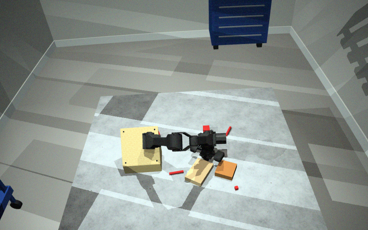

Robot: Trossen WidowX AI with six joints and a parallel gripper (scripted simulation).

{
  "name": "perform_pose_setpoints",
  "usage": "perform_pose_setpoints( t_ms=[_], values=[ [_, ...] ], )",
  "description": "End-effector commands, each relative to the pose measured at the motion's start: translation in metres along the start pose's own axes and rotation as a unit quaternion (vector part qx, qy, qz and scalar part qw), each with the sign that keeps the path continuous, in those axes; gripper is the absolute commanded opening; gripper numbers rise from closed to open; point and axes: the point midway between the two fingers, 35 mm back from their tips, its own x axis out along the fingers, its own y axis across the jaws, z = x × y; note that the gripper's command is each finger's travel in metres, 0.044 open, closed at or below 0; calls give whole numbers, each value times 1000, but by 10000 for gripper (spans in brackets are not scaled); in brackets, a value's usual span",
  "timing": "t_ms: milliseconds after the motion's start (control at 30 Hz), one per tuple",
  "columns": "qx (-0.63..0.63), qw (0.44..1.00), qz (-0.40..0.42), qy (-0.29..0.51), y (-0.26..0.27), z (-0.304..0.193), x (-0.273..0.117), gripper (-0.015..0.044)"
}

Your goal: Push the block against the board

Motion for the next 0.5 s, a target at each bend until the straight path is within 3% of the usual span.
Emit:
perform_pose_setpoints(
  t_ms=[0,467],
  values=[
    [-2,1000,3,4,1,-9,2,0],
    [-2,1000,3,5,2,-30,2,0]
  ],
)
